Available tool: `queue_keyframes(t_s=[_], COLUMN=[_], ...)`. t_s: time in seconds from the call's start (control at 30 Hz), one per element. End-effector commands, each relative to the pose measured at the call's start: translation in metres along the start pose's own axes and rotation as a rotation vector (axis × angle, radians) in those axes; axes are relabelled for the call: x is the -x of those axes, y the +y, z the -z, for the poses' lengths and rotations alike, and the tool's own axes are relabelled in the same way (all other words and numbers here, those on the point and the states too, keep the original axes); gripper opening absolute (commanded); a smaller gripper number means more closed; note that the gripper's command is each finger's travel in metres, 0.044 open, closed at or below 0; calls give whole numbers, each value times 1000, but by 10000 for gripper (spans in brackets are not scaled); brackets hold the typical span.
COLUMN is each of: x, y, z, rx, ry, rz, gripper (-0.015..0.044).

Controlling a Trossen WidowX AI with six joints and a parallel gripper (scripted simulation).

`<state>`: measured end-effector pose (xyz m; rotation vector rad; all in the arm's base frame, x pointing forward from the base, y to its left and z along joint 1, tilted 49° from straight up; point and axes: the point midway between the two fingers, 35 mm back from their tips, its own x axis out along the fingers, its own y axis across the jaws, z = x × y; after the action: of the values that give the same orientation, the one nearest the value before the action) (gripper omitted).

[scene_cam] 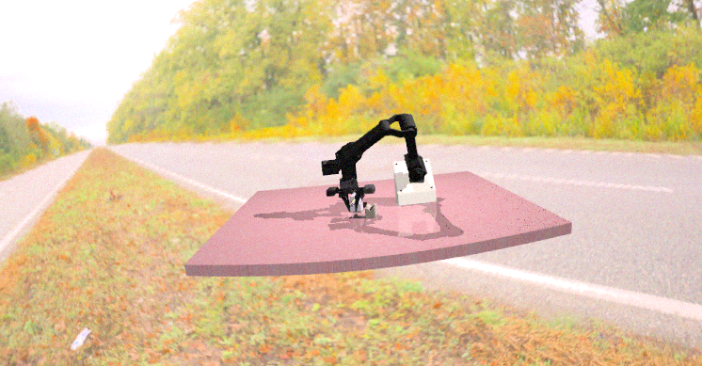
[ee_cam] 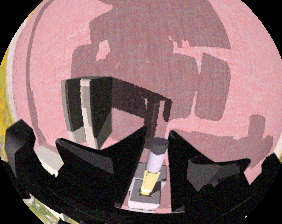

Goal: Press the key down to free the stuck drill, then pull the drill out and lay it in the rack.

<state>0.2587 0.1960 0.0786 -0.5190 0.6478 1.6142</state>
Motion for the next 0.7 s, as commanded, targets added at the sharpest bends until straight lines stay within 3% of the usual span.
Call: queue_keyframes(t_s=[0.0,0.3,0.67], x=[0,-2,-3], y=[0,0,0], z=[1,5,10], rx=[1,5,5], ry=[0,-2,-2], rz=[-1,6,6], gripper=[210,440,440])
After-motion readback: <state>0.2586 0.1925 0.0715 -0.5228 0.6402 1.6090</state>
